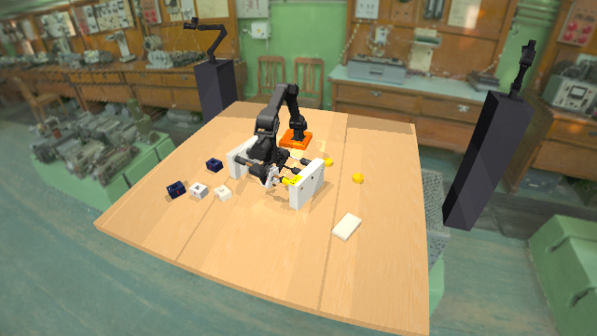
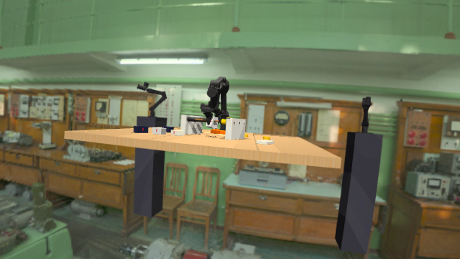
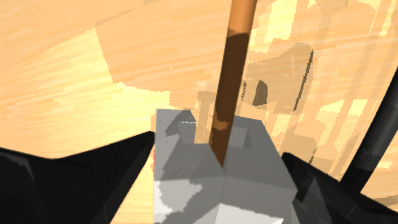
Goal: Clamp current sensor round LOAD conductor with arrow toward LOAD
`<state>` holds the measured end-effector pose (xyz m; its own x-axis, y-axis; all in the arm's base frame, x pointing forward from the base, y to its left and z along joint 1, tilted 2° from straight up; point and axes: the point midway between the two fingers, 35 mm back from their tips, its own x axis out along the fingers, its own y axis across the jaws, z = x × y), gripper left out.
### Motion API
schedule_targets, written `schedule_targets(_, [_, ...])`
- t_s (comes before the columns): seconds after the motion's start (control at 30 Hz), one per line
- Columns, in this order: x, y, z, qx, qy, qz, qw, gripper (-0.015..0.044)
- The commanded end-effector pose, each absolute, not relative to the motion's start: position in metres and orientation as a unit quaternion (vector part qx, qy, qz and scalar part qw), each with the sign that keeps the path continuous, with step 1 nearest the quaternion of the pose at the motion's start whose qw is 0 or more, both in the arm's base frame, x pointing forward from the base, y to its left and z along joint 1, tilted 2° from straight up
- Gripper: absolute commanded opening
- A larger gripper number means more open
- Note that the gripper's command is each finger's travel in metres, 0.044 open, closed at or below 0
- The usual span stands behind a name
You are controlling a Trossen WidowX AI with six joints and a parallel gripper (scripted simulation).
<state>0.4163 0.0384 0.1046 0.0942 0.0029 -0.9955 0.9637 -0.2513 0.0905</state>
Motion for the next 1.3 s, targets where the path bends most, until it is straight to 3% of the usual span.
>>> schedule_targets(0.0, [0.416,0.039,0.098,0.581,0.421,-0.535,0.447,0.0440])
schedule_targets(1.27, [0.405,0.042,0.096,0.551,0.459,-0.564,0.410,0.0440])
